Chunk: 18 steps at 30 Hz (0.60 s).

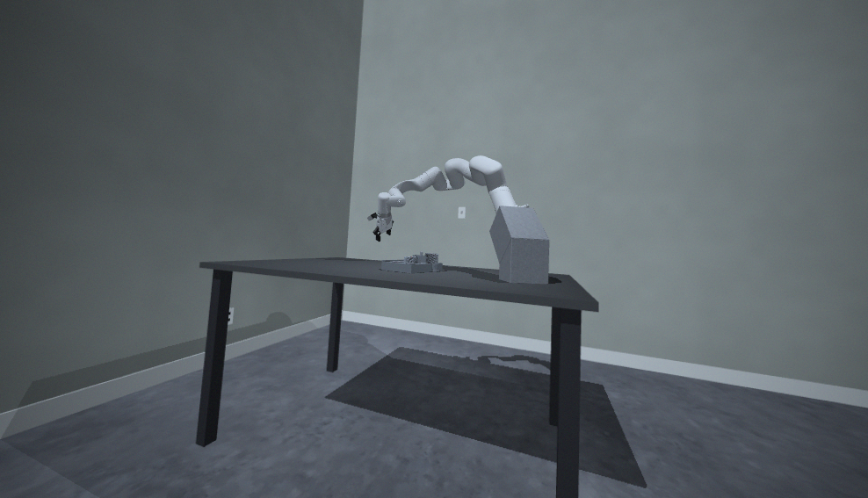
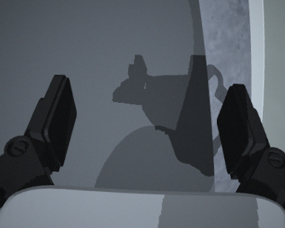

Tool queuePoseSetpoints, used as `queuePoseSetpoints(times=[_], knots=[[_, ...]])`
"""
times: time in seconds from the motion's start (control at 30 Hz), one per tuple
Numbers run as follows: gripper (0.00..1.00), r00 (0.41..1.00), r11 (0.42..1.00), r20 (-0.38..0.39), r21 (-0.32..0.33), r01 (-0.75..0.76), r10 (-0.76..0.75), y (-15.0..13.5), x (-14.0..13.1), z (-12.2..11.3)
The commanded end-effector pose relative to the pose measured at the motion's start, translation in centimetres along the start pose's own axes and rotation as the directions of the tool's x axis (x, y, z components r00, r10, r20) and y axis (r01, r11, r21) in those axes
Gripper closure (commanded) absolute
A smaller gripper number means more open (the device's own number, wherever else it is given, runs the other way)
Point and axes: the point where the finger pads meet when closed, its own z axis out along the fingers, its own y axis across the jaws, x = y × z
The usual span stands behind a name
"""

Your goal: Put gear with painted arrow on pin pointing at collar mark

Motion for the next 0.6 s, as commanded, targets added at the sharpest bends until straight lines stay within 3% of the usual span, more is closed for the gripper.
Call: queuePoseSetpoints(times=[0.0, 0.1, 0.13, 0.23, 0.33, 0.4, 0.43, 0.5, 0.53, 0.57], knots=[[0.00, 0.993, 0.993, 0.037, 0.006, -0.114, 0.114, -1.5, -3.1, -2.7], [0.00, 0.983, 0.985, 0.069, 0.008, -0.172, 0.172, -2.5, -4.7, -3.9], [0.00, 0.968, 0.973, 0.102, 0.008, -0.232, 0.230, -3.6, -6.4, -5.1], [0.00, 0.968, 0.973, 0.102, 0.008, -0.232, 0.230, -3.6, -6.4, -5.1], [0.00, 0.924, 0.937, 0.167, 0.004, -0.350, 0.345, -5.8, -9.8, -7.6], [0.00, 0.924, 0.937, 0.167, 0.004, -0.350, 0.345, -5.8, -9.8, -7.6], [0.00, 0.895, 0.913, 0.199, -0.002, -0.407, 0.400, -6.8, -11.6, -8.8], [0.00, 0.895, 0.913, 0.199, -0.002, -0.407, 0.400, -6.8, -11.6, -8.8], [0.00, 0.862, 0.887, 0.230, -0.009, -0.462, 0.452, -7.9, -13.3, -10.1], [0.00, 0.862, 0.887, 0.230, -0.009, -0.462, 0.452, -7.9, -13.3, -10.1]])
